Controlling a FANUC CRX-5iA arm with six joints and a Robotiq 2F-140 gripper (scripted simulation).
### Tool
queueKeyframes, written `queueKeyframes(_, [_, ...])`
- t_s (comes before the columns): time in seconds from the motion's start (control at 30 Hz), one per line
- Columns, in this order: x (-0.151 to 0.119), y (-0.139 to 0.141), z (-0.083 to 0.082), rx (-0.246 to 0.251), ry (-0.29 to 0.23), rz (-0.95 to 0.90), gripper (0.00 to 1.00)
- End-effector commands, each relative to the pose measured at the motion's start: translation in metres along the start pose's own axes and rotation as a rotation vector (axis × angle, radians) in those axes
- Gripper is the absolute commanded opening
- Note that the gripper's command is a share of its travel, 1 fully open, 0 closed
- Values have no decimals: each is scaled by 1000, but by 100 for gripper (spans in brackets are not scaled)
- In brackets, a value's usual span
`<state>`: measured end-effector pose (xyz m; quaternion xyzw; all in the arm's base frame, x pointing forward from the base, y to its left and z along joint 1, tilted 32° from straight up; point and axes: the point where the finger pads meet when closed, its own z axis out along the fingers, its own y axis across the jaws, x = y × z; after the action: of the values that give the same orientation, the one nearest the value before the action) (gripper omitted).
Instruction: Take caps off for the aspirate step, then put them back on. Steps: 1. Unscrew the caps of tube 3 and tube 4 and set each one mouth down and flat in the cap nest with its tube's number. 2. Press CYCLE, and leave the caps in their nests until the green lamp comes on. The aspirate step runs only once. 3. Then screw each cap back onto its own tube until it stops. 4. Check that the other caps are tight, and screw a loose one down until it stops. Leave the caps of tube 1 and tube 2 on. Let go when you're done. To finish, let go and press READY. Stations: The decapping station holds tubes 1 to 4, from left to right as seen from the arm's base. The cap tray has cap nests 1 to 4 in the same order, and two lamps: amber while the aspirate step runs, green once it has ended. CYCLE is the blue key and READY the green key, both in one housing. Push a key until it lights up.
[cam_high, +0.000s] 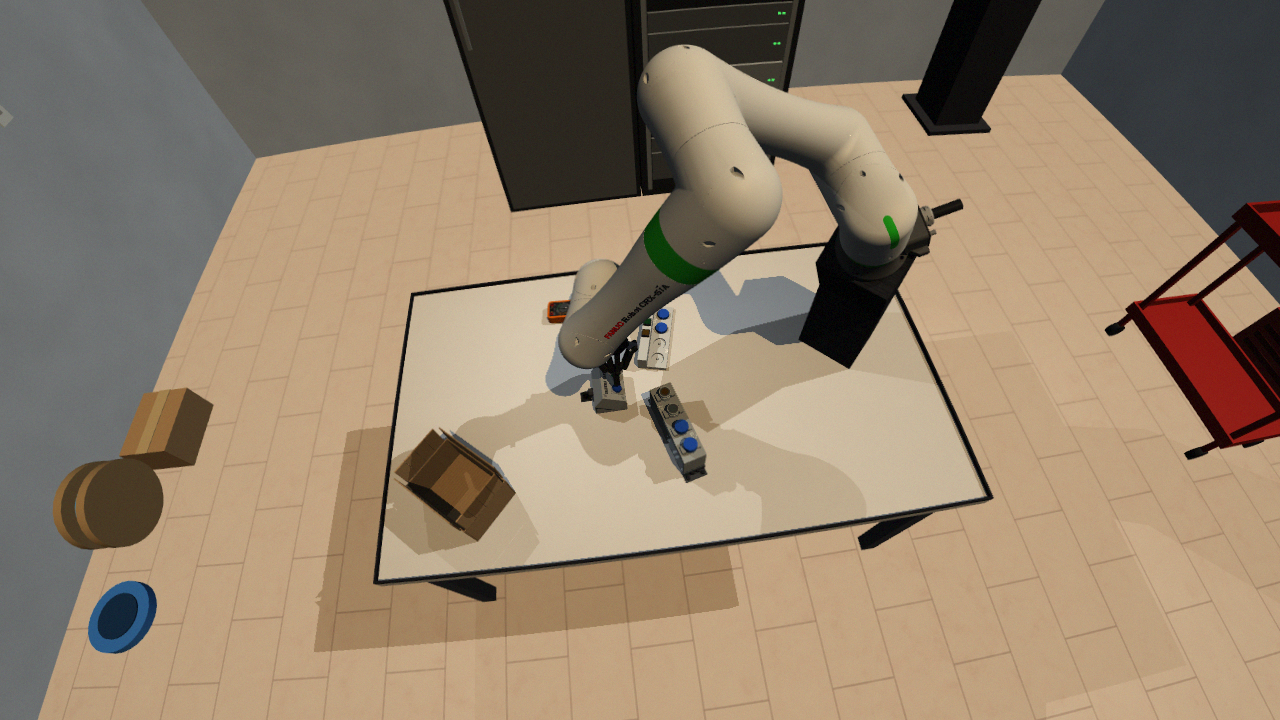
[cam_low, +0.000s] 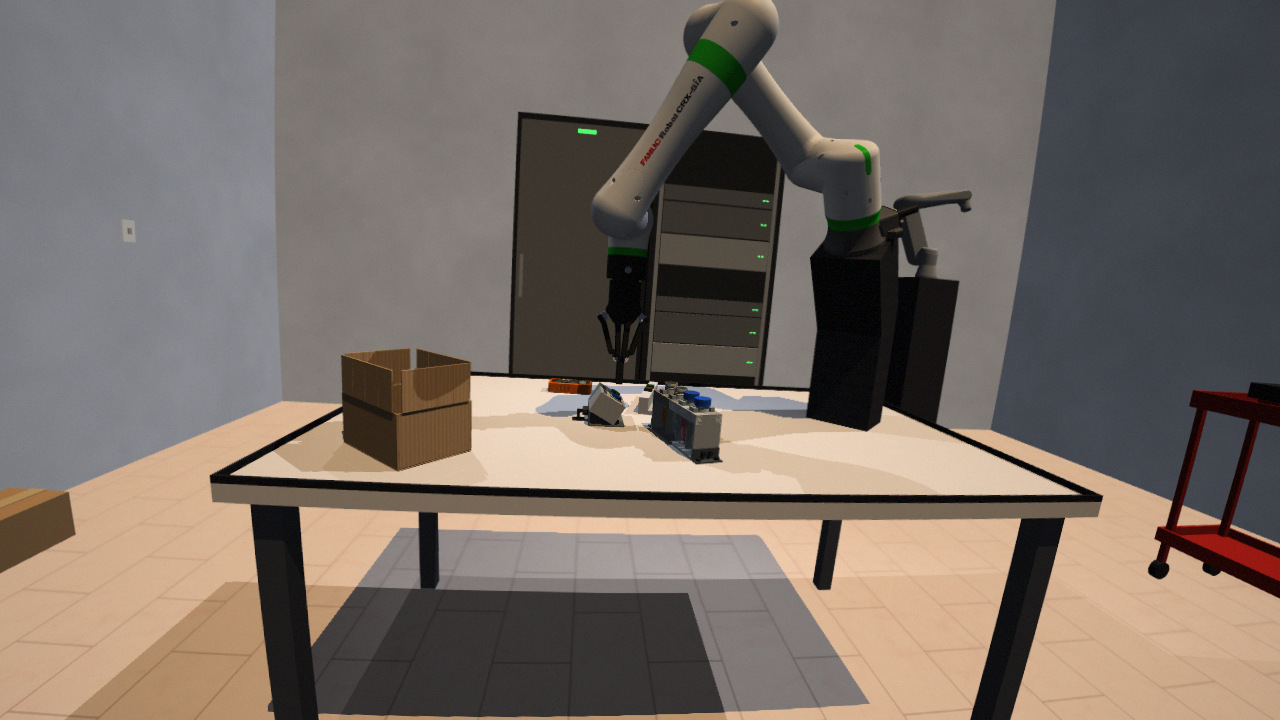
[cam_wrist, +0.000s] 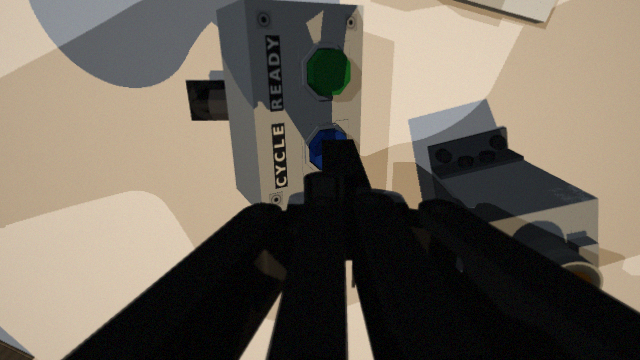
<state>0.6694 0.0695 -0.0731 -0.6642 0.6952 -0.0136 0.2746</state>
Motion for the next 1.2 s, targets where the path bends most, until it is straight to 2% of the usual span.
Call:
queueKeyframes(0.0, [-1,-2,0,-1,4,1,10])
queueKeyframes(0.1, [-1,-2,0,-1,4,1,10])
queueKeyframes(0.3, [-1,-2,18,-1,4,1,10])
queueKeyframes(1.17, [-1,-2,21,-1,4,1,10])
